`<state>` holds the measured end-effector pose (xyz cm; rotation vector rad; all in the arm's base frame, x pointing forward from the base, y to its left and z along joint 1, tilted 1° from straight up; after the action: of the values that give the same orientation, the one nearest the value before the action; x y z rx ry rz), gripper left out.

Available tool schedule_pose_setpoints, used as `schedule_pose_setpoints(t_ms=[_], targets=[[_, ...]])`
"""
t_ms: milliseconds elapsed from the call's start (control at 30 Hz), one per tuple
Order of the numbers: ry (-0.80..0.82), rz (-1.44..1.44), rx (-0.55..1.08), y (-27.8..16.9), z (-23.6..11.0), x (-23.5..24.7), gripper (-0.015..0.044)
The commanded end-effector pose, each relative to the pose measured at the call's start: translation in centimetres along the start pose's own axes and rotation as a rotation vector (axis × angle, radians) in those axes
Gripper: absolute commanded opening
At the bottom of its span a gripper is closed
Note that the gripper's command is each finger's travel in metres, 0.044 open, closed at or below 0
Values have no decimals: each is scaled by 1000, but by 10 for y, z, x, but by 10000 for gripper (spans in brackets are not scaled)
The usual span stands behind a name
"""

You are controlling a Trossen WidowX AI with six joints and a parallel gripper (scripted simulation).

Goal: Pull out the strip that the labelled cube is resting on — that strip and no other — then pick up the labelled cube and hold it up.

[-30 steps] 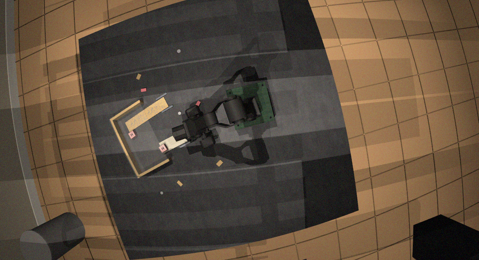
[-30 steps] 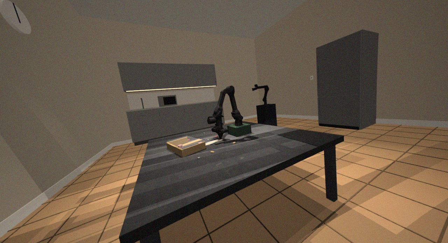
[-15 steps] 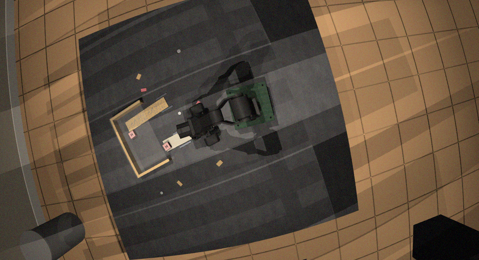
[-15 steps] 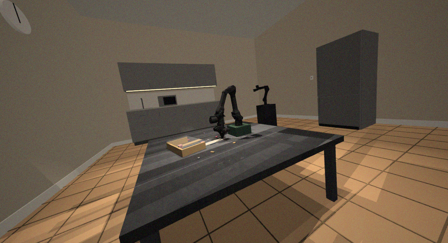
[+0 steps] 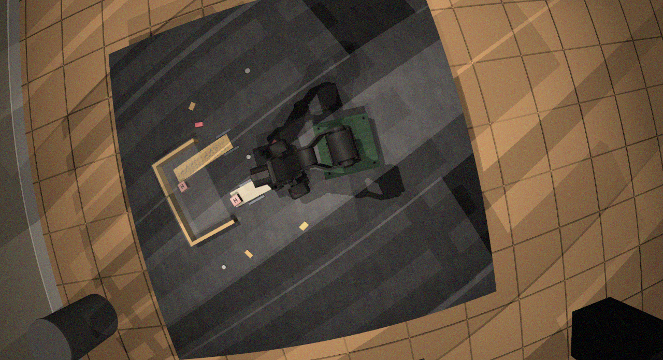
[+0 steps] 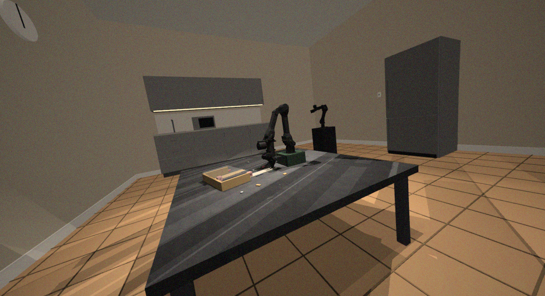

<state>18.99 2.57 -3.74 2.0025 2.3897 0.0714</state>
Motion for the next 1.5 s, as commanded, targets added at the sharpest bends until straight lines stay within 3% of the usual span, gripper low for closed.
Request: schedule_pose_setpoints(t_ms=[0,1467], targets=[[-1,2,29,-15,3,-2,0],[-1,2,29,-19,3,-2,0]])
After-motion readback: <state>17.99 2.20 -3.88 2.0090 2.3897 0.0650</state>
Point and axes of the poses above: the point midway between the two fingers, 35 mm back from their tips, its own z axis out along the fingers, its own x axis across the jaws, y = z × x, the point moved 1 cm from there along -z, back along the fingers, and after that the axes turned 7 degrees about z, right-handed, at the moved point
